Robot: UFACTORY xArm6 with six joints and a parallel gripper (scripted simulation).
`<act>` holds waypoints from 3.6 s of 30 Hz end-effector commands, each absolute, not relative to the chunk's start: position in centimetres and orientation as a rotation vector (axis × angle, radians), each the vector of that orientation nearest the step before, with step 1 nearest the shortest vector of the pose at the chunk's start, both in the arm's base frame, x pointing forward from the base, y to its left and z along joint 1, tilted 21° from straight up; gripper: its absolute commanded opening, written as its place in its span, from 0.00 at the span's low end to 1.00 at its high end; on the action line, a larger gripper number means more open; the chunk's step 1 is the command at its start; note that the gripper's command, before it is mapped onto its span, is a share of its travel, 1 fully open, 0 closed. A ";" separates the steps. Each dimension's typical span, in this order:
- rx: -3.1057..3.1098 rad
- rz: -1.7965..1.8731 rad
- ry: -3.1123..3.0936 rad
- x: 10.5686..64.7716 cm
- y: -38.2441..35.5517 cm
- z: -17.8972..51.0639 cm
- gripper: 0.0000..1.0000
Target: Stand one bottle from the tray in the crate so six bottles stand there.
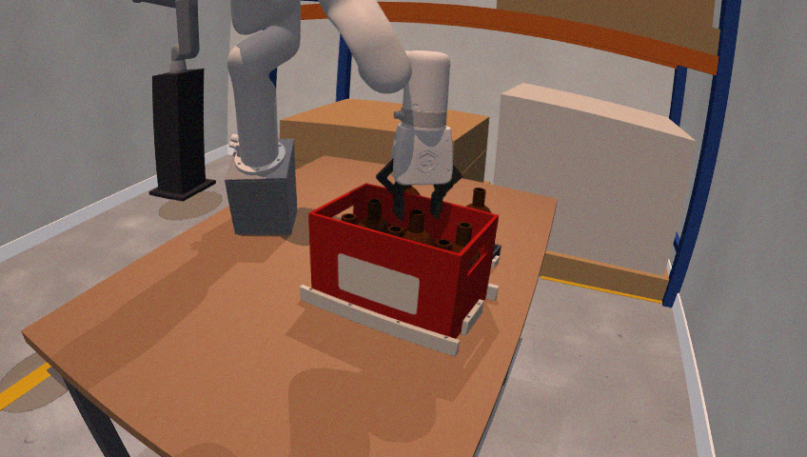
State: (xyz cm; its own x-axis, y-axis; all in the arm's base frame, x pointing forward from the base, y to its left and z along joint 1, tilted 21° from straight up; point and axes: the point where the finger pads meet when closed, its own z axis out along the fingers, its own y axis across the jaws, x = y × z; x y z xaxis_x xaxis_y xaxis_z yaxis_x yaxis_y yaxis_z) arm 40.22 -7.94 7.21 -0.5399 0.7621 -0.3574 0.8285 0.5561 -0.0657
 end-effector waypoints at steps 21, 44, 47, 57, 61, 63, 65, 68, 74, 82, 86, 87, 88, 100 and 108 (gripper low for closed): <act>1.315 -0.326 2.504 39.5 -6.2 12.3 0.65; 1.315 -0.326 2.504 39.3 -5.6 14.0 0.65; 1.315 -0.326 2.504 39.3 -5.6 14.0 0.00; 1.315 -0.326 2.504 39.3 -5.6 14.0 0.00; 1.315 -0.326 2.504 39.3 -5.6 14.0 0.00; 1.315 -0.326 2.504 39.3 -5.6 14.0 0.00; 1.315 -0.326 2.504 39.3 -5.6 14.0 0.00; 1.315 -0.326 2.504 39.3 -5.6 14.0 0.00; 1.315 -0.326 2.504 39.3 -5.6 14.0 0.00; 1.315 -0.326 2.504 39.3 -5.6 14.0 0.00; 1.315 -0.326 2.504 39.3 -5.6 14.0 0.00; 1.315 -0.326 2.504 39.3 -5.6 14.0 0.00; 1.315 -0.326 2.504 39.3 -5.6 14.0 0.00; 1.315 -0.326 2.504 39.3 -5.6 14.0 0.00; 1.315 -0.326 2.504 39.3 -5.6 14.0 0.00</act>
